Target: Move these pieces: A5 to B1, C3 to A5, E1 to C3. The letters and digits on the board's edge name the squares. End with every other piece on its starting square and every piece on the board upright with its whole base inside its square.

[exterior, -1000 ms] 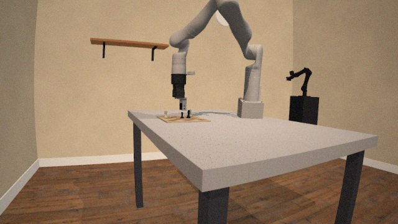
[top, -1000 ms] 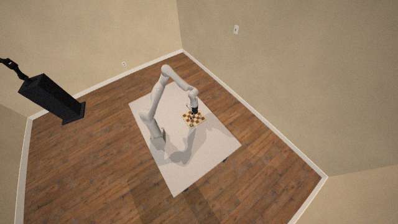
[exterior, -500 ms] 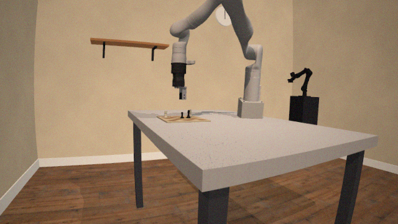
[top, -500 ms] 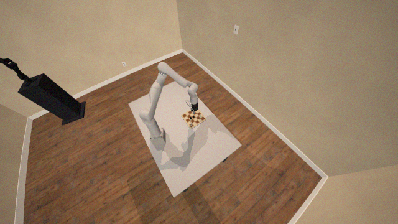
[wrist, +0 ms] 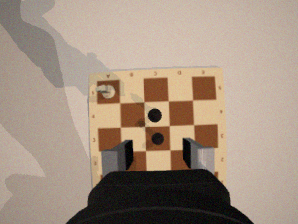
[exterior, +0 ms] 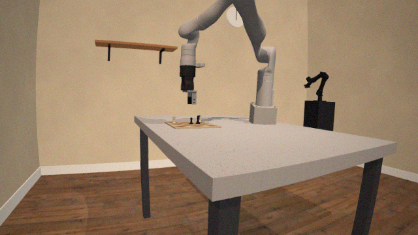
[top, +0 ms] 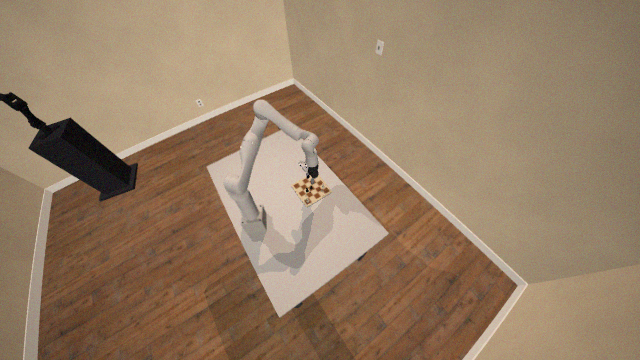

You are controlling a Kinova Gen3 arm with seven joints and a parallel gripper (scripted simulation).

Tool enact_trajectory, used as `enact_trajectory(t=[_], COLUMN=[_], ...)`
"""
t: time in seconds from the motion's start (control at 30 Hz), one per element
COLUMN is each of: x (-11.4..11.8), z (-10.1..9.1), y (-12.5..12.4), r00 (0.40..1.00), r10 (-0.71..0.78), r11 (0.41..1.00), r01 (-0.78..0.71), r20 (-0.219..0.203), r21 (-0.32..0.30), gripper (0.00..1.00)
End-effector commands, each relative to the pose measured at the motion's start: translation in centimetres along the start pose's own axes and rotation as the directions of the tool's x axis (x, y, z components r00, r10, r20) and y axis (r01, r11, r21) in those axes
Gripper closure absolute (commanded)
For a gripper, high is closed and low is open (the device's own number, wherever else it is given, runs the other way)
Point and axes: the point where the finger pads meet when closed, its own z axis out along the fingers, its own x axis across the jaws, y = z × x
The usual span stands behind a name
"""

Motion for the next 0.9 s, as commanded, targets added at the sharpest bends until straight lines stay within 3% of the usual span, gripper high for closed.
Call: enact_trajectory(t=[0.0, 0.33, 0.6, 0.87], x=[0.0, 0.0, 0.0, 0.0], z=[-0.1, -0.2, -1.7, -5.4], y=[0.0, 0.1, 0.0, 0.0], r00=[1.0, 1.0, 1.0, 1.0], r10=[0.0, 0.0, 0.0, 0.0], r11=[1.0, 1.0, 1.0, 1.0], r01=[0.0, 0.0, 0.0, 0.0], r20=[0.0, 0.0, 0.0, 0.0], r21=[-0.002, -0.002, -0.002, -0.002], gripper=[0.0, 0.0, 0.0, 0.0])
